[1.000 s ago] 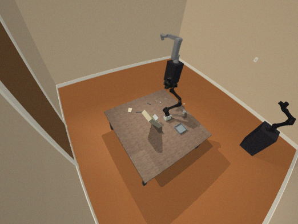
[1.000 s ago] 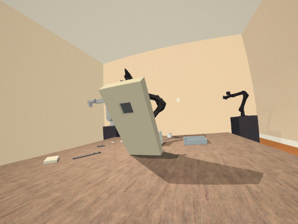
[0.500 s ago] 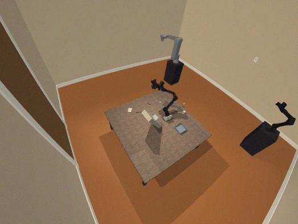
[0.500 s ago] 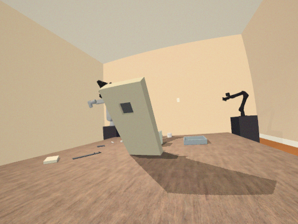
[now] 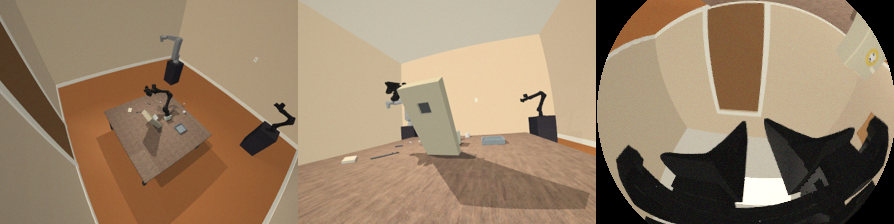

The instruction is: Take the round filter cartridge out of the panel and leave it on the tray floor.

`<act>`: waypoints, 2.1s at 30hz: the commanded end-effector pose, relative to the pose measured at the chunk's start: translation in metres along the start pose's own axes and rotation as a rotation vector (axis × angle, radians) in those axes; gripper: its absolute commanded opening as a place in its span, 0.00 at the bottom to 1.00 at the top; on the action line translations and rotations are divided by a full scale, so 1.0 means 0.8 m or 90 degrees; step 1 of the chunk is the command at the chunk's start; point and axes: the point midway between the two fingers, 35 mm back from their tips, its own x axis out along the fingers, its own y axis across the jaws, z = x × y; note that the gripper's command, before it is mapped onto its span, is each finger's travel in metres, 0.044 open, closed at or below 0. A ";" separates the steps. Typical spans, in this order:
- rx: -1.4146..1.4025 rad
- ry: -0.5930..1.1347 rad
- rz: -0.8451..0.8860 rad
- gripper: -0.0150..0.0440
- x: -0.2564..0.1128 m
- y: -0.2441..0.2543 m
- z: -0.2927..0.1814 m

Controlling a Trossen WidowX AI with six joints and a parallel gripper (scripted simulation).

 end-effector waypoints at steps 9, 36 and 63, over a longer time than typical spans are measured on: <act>-0.119 -0.217 -0.250 0.42 0.050 -0.189 0.070; -0.901 -0.341 -0.547 0.42 -0.056 -0.427 0.086; -0.899 -0.342 -0.548 0.42 -0.026 -0.438 0.123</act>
